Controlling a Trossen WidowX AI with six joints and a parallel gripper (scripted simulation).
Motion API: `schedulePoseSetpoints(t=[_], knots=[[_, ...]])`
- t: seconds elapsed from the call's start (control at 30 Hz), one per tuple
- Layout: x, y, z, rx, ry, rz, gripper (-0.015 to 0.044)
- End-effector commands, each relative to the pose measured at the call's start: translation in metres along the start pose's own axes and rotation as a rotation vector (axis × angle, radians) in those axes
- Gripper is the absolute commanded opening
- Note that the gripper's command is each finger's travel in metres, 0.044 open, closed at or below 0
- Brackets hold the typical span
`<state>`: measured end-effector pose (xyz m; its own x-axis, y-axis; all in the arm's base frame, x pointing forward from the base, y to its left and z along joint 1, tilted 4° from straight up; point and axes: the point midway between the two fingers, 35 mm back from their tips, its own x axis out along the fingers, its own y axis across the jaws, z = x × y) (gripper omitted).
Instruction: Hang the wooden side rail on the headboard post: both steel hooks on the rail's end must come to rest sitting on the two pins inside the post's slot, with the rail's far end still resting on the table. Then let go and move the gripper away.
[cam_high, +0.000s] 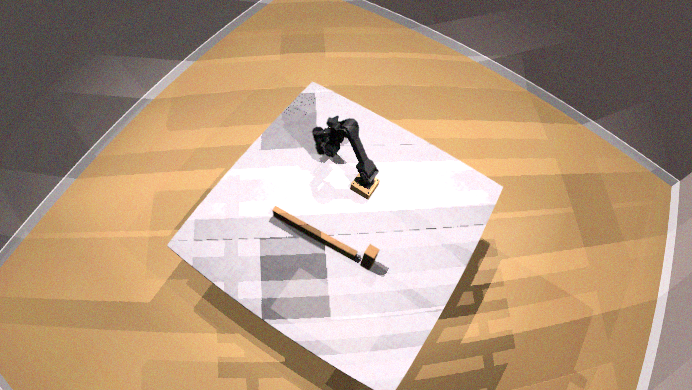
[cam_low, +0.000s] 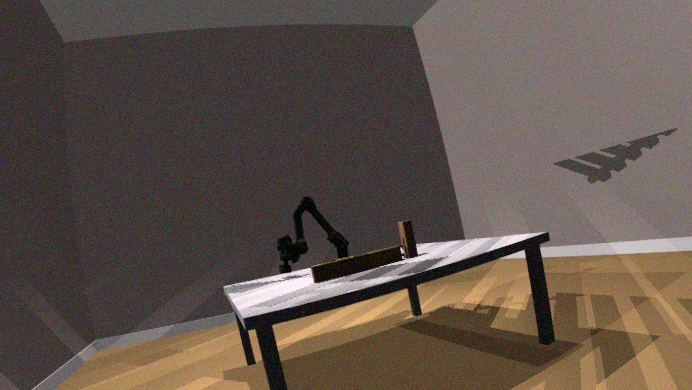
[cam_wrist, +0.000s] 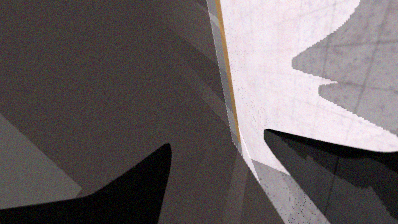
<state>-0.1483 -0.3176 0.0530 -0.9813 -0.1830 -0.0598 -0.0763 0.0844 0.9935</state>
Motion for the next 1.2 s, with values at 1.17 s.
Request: schedulePoseSetpoints(t=[1.17], knots=[[-0.121,0.109,-0.074,-0.359,0.563,-0.039,0.044]])
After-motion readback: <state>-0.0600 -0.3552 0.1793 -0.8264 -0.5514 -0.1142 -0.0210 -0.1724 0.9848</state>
